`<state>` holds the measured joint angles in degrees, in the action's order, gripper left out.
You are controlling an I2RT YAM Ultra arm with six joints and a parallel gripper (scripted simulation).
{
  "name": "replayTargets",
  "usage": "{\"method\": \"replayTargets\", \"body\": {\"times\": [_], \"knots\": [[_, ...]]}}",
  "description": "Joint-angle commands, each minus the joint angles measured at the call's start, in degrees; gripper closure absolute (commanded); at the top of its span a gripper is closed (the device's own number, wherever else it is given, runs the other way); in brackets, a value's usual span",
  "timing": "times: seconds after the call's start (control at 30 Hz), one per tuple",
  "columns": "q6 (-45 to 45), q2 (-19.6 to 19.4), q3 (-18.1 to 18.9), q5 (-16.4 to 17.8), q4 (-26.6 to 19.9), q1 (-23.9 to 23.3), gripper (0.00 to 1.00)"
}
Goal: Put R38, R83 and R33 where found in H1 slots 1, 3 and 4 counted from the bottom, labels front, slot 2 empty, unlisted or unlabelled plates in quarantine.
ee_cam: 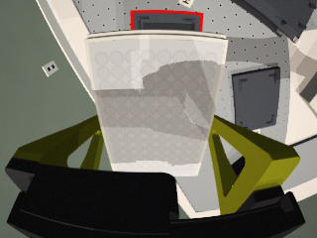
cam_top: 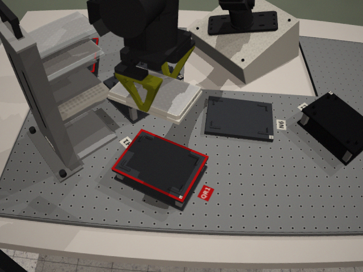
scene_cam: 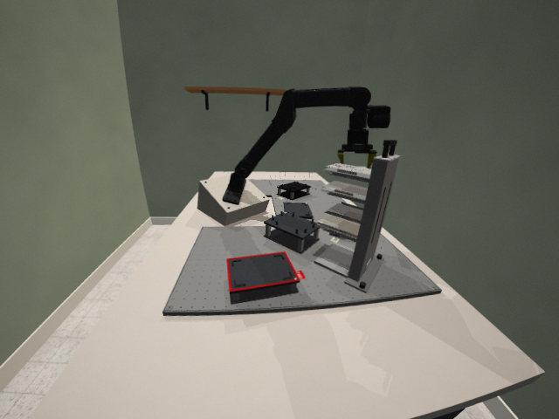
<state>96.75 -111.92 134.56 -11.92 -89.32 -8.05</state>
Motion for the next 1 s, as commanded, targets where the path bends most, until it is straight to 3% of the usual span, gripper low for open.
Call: {"method": "replayTargets", "body": {"times": [0.0,0.7,0.97], "knots": [[0.54,0.15,1.86,-0.73,-0.68,0.75,0.15],[0.54,0.16,1.86,-0.73,-0.68,0.75,0.15],[0.66,-2.47,1.62,-0.46,-0.68,0.20,0.15]]}}
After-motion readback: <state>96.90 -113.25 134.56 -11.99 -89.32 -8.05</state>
